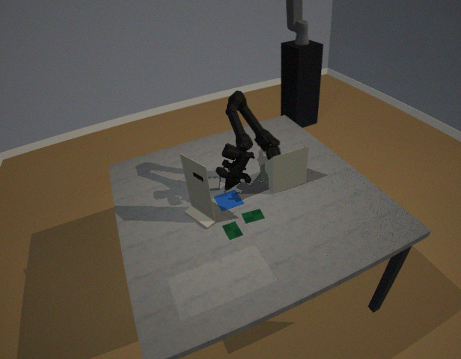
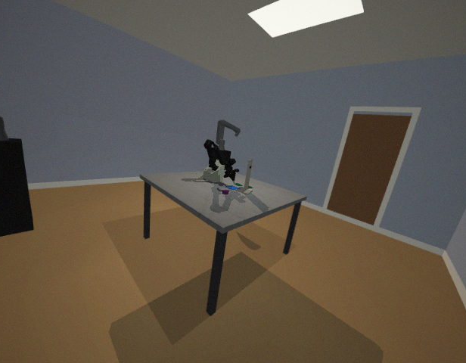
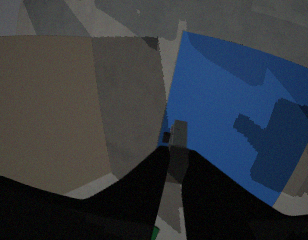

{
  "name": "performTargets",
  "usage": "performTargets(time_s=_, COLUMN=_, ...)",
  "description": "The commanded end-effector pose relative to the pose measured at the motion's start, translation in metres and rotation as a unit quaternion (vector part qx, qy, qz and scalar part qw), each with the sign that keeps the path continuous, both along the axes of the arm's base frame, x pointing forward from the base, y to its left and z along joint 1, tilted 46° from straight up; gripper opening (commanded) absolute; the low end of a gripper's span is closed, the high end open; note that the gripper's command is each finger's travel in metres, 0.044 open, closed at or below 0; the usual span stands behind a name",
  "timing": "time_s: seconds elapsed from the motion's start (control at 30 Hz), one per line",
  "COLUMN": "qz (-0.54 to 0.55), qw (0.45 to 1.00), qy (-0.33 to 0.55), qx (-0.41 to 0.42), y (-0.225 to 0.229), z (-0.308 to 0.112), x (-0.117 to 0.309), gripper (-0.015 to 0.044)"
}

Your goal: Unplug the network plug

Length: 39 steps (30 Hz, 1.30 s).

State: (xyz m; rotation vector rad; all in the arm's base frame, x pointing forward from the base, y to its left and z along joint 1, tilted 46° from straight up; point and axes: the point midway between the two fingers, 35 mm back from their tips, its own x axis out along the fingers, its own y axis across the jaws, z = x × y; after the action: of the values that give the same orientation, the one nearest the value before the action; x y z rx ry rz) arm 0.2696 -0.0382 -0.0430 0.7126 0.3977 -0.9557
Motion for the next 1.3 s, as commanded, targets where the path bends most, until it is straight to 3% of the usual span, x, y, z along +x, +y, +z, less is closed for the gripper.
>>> performTargets(time_s=0.0, qz=0.002, qw=1.000, qy=0.003, qx=0.000, y=-0.002, z=-0.004, x=0.000, gripper=0.0000)
performTargets(time_s=1.27, qz=0.002, qw=1.000, qy=0.004, qx=0.000, y=-0.026, z=-0.027, x=-0.001, gripper=0.0000)
